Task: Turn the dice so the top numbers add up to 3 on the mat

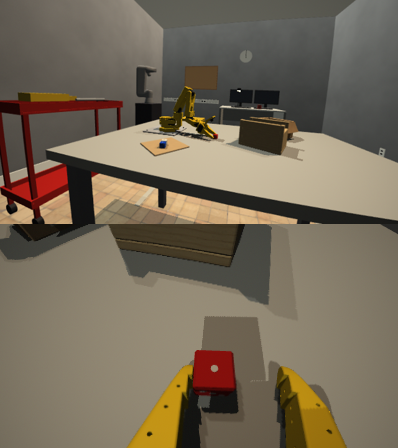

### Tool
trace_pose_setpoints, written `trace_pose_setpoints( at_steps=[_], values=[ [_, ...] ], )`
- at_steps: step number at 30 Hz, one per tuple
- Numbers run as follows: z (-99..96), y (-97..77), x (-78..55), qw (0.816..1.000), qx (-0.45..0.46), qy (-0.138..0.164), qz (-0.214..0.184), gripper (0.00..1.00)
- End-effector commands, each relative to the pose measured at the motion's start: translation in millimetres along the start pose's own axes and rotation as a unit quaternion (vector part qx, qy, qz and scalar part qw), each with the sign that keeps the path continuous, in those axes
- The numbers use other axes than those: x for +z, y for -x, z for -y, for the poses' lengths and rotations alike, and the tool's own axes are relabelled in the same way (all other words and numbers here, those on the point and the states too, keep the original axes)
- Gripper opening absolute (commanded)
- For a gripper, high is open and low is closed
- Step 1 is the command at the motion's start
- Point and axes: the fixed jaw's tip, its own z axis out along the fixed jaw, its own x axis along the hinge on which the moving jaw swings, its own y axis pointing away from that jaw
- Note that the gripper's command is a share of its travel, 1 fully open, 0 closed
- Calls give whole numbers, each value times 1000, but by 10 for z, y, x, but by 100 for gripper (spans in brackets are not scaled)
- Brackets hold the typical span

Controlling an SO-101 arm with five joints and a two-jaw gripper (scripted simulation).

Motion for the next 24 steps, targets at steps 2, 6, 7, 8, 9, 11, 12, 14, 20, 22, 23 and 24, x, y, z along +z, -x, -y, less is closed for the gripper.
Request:
trace_pose_setpoints(
  at_steps=[2,6,7,8,9,11,12,14,20,22,23,24],
  values=[
    [23,84,-5,1000,-2,-4,3,29],
    [23,192,-31,1000,-2,-5,3,29],
    [22,221,-41,1000,-2,-5,3,29],
    [22,250,-53,1000,-2,-5,3,29],
    [22,250,-53,1000,-2,-5,3,29],
    [22,278,-65,1000,-2,-5,3,29],
    [22,305,-78,1000,-2,-5,3,29],
    [22,353,-106,1000,-2,-5,3,29],
    [21,438,-168,1000,-2,-5,3,29],
    [21,447,-176,1000,-2,-5,3,29],
    [21,449,-177,1000,-2,-5,3,29],
    [21,450,-178,1000,-2,-5,3,29]
  ],
)
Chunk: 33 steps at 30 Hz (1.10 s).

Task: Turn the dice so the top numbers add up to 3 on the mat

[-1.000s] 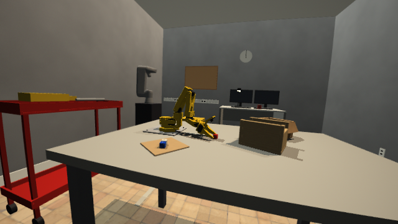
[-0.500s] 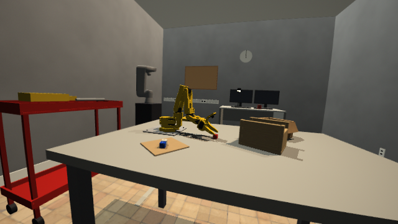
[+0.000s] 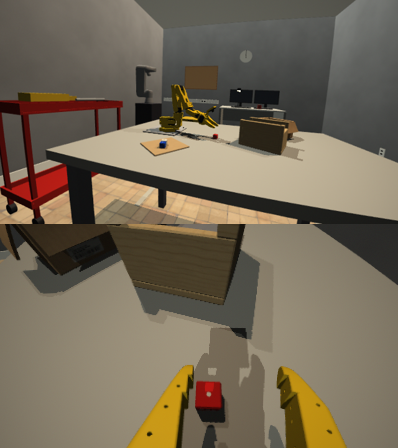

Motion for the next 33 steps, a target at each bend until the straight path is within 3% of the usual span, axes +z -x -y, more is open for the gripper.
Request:
trace_pose_setpoints(
  at_steps=[1,24,28,33],
  values=[
    [26,-6,-24,1000,-2,-5,-11,29],
    [26,16,-26,1000,-2,-5,-6,29],
    [25,131,-42,1000,-2,-5,19,29],
    [22,412,-107,997,-2,-4,83,29]
  ],
)
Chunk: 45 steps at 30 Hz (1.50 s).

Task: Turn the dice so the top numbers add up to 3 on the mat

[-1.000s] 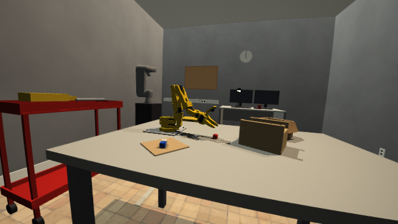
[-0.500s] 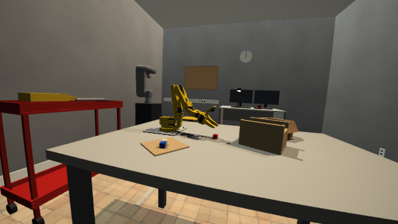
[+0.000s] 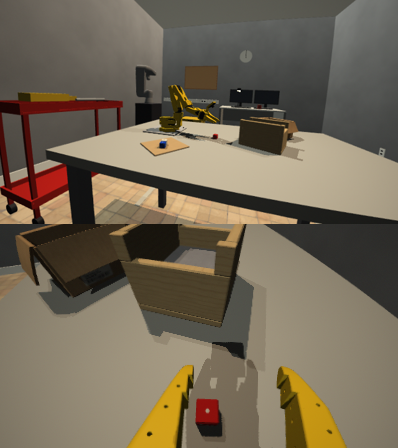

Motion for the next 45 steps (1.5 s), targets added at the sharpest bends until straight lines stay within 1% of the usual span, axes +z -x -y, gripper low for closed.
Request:
trace_pose_setpoints(
  at_steps=[1,2,4,8,11,14,17,26,31,36,38,45],
  values=[
    [24,248,-58,998,-2,-5,55,29],
    [23,316,-75,998,-2,-5,70,29],
    [23,316,-75,998,-2,-5,70,29],
    [20,572,-162,992,-3,-4,130,28],
    [19,716,-226,986,-3,-4,164,28],
    [18,803,-271,983,-3,-4,185,28],
    [17,836,-289,981,-3,-4,193,28],
    [17,839,-286,981,-3,-4,193,28],
    [15,845,-258,983,-2,-3,183,28],
    [11,856,-196,987,-1,-2,160,28],
    [11,856,-196,987,-1,-2,160,28],
    [0,877,-63,995,2,0,104,28]
  ],
)
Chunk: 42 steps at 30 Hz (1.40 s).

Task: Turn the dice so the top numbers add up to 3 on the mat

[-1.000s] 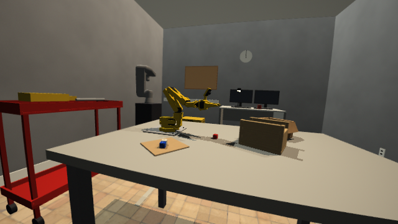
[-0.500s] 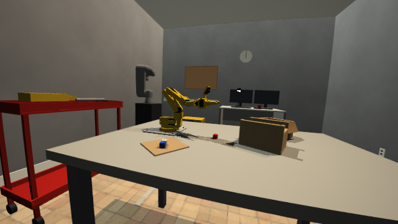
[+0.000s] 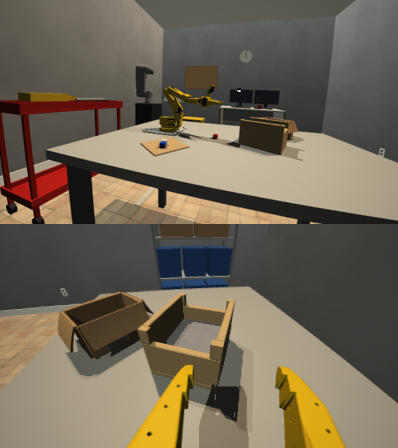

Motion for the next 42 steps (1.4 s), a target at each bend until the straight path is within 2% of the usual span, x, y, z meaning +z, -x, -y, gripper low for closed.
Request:
trace_pose_setpoints(
  at_steps=[1,8,10,19,25,27,35,42],
  values=[
    [8,-4,95,999,3,-2,-41,28],
    [-11,-28,228,992,7,0,-127,28],
    [-11,-28,228,992,7,0,-127,28],
    [-41,-61,290,967,13,0,-255,28],
    [-59,-78,240,941,16,-1,-337,28],
    [-59,-78,240,941,16,-1,-337,28],
    [-77,-91,102,904,18,-3,-426,28],
    [-85,-94,-18,879,18,-5,-477,28]
  ],
)
